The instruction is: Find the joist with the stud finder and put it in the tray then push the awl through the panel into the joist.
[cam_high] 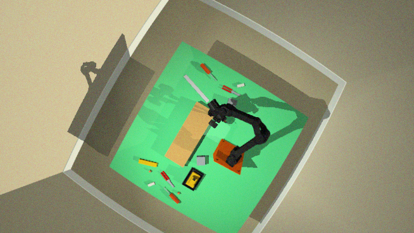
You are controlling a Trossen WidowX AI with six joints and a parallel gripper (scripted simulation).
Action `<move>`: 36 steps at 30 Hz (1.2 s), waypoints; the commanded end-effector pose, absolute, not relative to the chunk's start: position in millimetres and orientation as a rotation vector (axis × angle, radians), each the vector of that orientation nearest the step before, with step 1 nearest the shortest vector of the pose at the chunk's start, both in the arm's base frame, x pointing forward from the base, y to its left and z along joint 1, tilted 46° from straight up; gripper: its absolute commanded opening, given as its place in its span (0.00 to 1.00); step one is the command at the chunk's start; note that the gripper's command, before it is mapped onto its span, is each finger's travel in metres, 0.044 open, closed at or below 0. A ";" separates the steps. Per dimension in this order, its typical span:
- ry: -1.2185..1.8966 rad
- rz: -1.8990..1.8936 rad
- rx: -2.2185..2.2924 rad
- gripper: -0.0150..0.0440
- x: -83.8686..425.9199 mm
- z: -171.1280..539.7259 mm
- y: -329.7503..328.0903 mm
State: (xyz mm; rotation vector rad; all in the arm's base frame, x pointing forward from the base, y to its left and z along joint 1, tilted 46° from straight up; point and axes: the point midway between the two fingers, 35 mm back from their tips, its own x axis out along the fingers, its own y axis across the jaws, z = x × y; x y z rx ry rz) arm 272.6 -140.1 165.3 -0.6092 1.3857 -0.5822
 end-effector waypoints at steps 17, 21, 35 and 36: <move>1.458 -0.359 -0.659 0.25 268.6 188.6 -84.6; 1.506 -0.150 -0.691 0.25 278.1 172.3 -68.7; 1.467 0.590 -0.779 0.25 305.8 126.5 -5.8; 1.452 0.641 -0.784 0.25 307.5 124.0 -1.0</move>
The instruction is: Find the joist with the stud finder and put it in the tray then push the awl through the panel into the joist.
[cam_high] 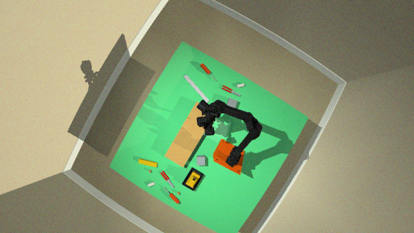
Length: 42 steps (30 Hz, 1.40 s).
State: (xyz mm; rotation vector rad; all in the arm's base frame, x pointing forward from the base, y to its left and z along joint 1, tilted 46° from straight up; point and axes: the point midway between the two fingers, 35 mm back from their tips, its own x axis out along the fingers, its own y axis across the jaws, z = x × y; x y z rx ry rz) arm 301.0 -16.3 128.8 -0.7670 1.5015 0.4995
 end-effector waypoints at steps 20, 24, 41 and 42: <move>0.841 1.482 -0.822 0.25 337.0 95.5 91.2; 0.663 1.590 -0.820 0.25 342.5 94.5 107.5; 0.593 1.623 -0.819 0.25 345.1 93.0 111.9; 0.593 1.623 -0.819 0.25 345.3 92.3 111.1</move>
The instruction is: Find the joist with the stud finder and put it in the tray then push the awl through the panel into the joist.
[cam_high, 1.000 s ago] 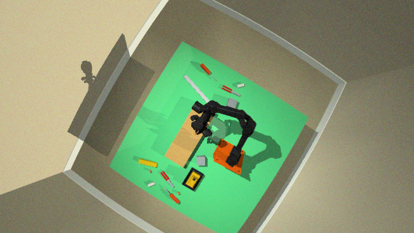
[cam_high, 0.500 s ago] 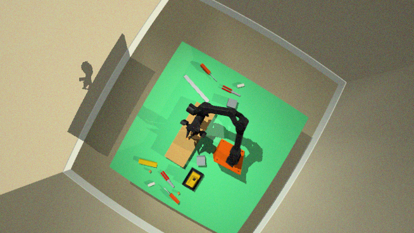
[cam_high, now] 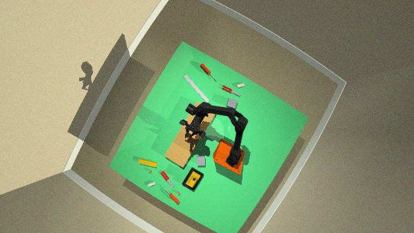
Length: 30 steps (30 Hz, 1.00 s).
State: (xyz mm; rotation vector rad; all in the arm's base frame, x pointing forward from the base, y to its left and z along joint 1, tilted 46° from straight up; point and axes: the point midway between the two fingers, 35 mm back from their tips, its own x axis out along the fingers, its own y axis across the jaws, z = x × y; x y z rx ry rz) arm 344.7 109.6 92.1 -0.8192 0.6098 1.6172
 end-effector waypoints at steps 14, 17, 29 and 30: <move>0.594 1.623 -0.820 0.25 349.1 79.8 98.5; 0.594 1.623 -0.821 0.25 349.8 77.1 95.8; 0.594 1.623 -0.821 0.25 351.9 67.6 86.1; 0.594 1.623 -0.821 0.25 352.1 67.1 85.5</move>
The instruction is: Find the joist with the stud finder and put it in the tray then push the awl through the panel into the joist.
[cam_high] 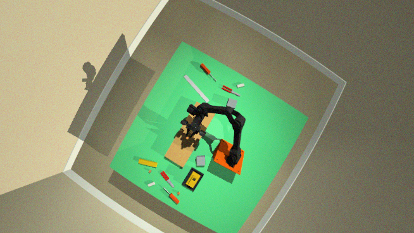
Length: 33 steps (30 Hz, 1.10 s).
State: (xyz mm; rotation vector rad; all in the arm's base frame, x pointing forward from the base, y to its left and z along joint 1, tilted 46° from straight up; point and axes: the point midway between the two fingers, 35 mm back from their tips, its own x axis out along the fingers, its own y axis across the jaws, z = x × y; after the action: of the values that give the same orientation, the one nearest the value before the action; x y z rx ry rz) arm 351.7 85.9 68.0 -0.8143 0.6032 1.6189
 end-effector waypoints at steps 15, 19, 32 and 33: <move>0.596 1.623 -0.822 0.25 356.3 50.9 69.0; 0.596 1.623 -0.822 0.25 357.2 46.3 64.4; 0.599 1.621 -0.811 0.25 357.0 44.5 62.5; 0.599 1.621 -0.811 0.25 357.0 44.5 62.5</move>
State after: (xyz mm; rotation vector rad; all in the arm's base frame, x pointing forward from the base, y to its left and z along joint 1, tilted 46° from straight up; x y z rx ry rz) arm 357.1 62.4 44.3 -0.8111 0.5988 1.6208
